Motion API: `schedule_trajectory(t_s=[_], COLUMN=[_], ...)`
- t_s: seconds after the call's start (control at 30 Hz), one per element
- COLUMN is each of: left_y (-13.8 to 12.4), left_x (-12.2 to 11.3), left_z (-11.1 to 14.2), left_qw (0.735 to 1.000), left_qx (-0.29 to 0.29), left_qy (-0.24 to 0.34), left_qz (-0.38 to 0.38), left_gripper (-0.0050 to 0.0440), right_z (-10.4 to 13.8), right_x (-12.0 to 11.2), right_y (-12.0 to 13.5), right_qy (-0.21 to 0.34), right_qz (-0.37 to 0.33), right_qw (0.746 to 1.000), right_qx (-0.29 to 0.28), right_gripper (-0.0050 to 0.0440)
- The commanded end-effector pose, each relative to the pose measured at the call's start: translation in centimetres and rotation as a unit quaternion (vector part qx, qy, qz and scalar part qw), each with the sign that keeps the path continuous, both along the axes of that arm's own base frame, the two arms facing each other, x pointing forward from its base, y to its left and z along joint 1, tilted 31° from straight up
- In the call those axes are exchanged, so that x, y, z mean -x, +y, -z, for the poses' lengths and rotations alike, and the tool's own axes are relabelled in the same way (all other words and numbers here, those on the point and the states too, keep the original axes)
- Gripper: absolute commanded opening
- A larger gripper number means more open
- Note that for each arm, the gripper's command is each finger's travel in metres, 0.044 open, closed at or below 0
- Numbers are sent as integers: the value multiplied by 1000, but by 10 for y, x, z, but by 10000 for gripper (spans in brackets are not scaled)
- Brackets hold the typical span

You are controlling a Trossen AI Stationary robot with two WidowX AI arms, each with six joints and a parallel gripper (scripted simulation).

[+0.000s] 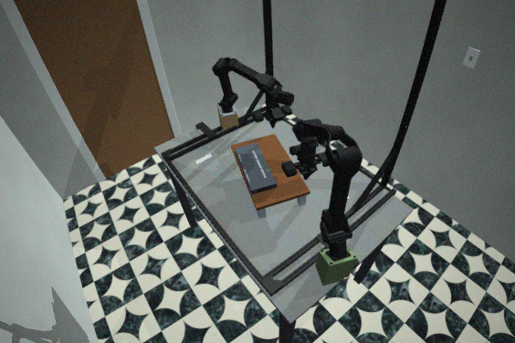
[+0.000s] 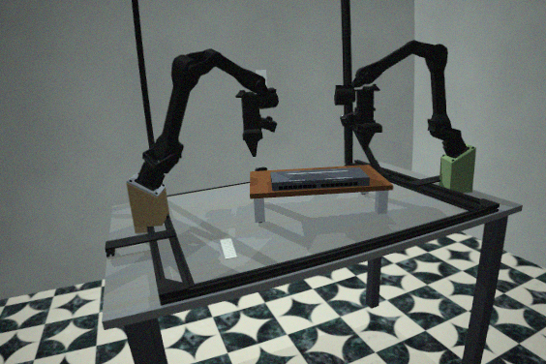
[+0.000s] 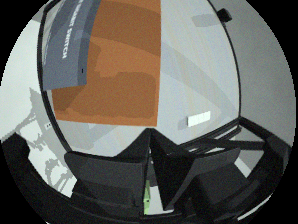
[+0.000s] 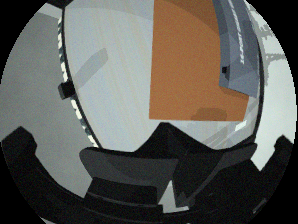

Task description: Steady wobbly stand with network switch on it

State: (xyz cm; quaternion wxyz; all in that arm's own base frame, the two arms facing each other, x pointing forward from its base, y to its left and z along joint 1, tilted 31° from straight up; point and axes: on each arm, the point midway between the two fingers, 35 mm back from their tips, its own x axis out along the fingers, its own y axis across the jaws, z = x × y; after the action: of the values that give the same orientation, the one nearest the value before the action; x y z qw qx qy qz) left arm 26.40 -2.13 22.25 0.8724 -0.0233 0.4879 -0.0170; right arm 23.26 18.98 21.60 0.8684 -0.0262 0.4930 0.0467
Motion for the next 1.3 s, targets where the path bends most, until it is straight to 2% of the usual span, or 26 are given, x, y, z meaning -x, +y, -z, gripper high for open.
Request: schedule_trajectory(t_s=[0.0,1.1,1.13,1.27], left_y=[0,0,0,0], left_x=[0,0,0,0], left_z=[0,0,0,0], left_qw=[1000,1000,1000,1000], left_qx=[0,0,0,0], left_qy=[0,0,0,0], left_qz=[0,0,0,0], left_gripper=[0,0,0,0], right_z=[46,46,60,60], right_x=[-27,-27,-35,-35], right_y=[2,2,3,3], right_qy=[1,1,1,1], right_qz=[3,3,3,3], right_qw=[1000,1000,1000,1000], right_qx=[2,2,2,2], right_gripper=[0,0,0,0])
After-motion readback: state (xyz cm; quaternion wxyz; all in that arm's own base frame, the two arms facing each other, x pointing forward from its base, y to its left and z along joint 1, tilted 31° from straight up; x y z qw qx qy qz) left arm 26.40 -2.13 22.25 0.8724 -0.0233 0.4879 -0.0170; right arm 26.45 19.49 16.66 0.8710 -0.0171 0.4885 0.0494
